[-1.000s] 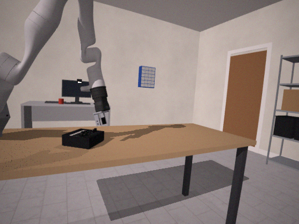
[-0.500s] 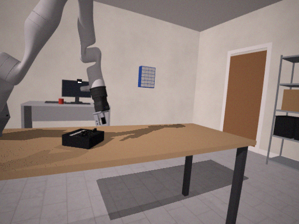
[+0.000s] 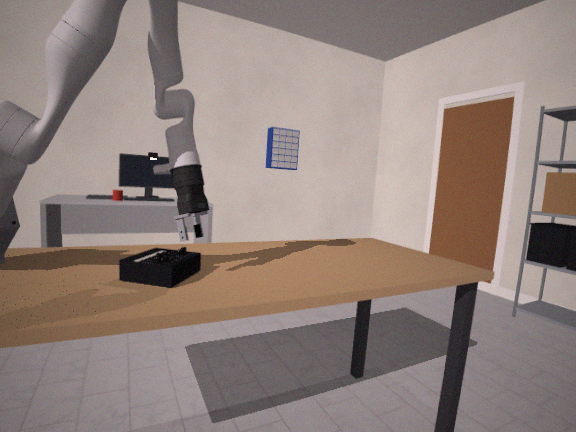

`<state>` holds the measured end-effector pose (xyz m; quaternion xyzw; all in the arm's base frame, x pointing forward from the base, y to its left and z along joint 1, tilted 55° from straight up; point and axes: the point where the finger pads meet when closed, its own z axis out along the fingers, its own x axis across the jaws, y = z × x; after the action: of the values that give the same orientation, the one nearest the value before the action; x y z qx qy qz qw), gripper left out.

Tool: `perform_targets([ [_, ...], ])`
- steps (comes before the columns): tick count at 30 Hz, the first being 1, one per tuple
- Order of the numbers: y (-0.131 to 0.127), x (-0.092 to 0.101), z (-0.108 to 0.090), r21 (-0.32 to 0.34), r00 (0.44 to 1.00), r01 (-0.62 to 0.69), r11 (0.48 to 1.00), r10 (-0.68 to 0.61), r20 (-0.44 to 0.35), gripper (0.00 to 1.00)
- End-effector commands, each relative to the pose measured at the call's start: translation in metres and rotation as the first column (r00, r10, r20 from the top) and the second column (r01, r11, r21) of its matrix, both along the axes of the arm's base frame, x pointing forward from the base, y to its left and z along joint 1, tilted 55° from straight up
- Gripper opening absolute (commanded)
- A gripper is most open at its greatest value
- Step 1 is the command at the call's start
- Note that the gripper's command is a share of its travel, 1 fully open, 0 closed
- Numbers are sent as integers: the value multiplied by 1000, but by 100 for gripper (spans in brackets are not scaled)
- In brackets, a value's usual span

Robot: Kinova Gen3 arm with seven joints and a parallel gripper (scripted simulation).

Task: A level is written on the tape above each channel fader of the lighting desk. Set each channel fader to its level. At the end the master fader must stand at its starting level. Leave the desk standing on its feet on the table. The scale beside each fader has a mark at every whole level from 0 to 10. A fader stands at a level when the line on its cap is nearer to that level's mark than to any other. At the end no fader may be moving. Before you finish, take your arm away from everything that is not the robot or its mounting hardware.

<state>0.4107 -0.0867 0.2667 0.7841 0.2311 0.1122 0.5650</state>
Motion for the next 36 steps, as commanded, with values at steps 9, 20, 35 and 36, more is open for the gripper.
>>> perform_targets([
  [9, 14, -7, -6, 151, 971, 92, 984, -122, 204, 100],
  [20, 27, -15, -11, 344, 862, 166, 924, -306, 405, 100],
  [35, 47, -29, -17, 644, 531, 171, 746, -620, 577, 100],
  [36, 48, -31, -17, 664, 500, 166, 729, -642, 581, 100],
])
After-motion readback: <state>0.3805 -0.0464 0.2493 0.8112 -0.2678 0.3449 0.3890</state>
